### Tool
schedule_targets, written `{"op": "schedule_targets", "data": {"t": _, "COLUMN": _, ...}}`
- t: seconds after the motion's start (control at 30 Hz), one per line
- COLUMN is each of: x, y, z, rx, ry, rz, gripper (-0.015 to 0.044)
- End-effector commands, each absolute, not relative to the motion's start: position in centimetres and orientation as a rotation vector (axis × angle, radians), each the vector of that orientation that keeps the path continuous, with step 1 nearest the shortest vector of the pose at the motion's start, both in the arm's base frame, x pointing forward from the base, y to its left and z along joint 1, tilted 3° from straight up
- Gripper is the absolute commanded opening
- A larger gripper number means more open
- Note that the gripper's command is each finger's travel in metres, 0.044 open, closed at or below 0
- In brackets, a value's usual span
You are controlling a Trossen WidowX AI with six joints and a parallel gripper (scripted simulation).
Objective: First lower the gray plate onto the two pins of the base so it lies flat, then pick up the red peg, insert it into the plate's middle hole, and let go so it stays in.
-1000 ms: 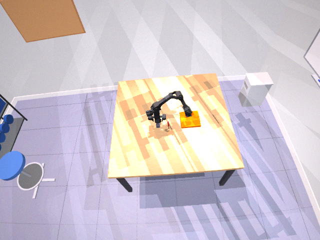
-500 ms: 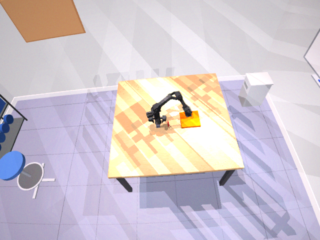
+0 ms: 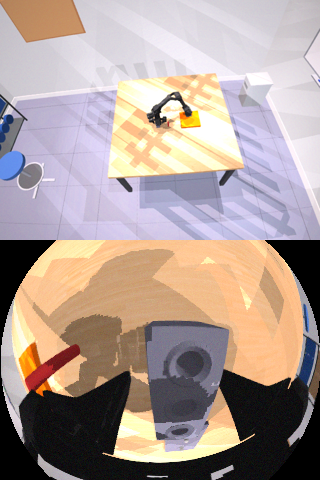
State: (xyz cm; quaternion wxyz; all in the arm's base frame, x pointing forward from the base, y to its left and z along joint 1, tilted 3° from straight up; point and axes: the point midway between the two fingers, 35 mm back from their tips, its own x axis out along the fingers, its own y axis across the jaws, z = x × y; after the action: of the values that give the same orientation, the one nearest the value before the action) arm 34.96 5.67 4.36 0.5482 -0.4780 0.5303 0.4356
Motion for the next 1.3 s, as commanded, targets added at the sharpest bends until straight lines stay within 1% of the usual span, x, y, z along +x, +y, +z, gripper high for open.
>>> {"op": "schedule_targets", "data": {"t": 0.0, "x": 35.0, "y": 5.7, "z": 4.2, "rx": -1.136, "ry": 1.255, "rz": 1.034, "gripper": 0.0309}}
{"op": "schedule_targets", "data": {"t": 0.27, "x": 35.0, "y": 5.7, "z": 4.2, "rx": -1.136, "ry": 1.255, "rz": 1.034, "gripper": 0.0099}}
{"op": "schedule_targets", "data": {"t": 0.67, "x": 35.0, "y": 5.7, "z": 4.2, "rx": -1.136, "ry": 1.255, "rz": 1.034, "gripper": 0.0019}}
{"op": "schedule_targets", "data": {"t": 0.7, "x": 35.0, "y": 5.7, "z": 4.2, "rx": -1.136, "ry": 1.255, "rz": 1.034, "gripper": 0.0000}}
{"op": "schedule_targets", "data": {"t": 1.27, "x": 35.7, "y": 6.2, "z": 8.6, "rx": -1.134, "ry": 1.255, "rz": 1.030, "gripper": 0.0000}}
